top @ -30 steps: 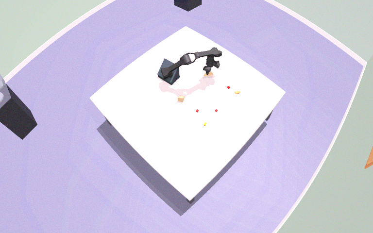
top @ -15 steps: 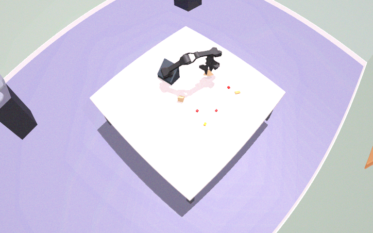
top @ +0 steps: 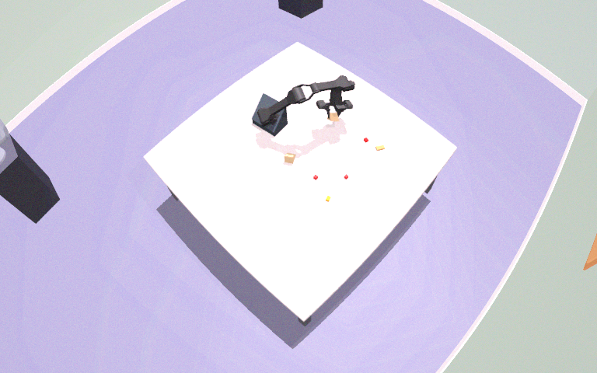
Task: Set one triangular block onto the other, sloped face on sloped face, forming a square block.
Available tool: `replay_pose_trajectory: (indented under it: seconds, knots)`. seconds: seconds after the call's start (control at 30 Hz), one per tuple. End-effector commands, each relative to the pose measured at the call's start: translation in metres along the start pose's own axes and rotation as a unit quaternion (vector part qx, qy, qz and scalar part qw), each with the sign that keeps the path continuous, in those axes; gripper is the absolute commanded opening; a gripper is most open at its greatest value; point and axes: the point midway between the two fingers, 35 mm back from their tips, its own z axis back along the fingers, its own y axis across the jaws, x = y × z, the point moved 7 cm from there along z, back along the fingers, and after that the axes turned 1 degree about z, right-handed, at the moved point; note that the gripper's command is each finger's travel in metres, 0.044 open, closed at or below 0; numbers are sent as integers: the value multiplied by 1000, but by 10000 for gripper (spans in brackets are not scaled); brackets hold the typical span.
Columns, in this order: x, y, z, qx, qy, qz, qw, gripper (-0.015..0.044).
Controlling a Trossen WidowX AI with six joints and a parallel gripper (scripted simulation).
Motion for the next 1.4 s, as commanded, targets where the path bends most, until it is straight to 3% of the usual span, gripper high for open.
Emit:
replay_pose_trajectory:
  seconds: [0.0, 0.33, 1.37]
  knots:
    - [-1, -1, -1, 0, -3, -64, 998, 0]
    - [-1, -2, -1, 3, -5, -222, 975, 0]
    - [50, -95, 15, 16, 2, -186, 982, 0]
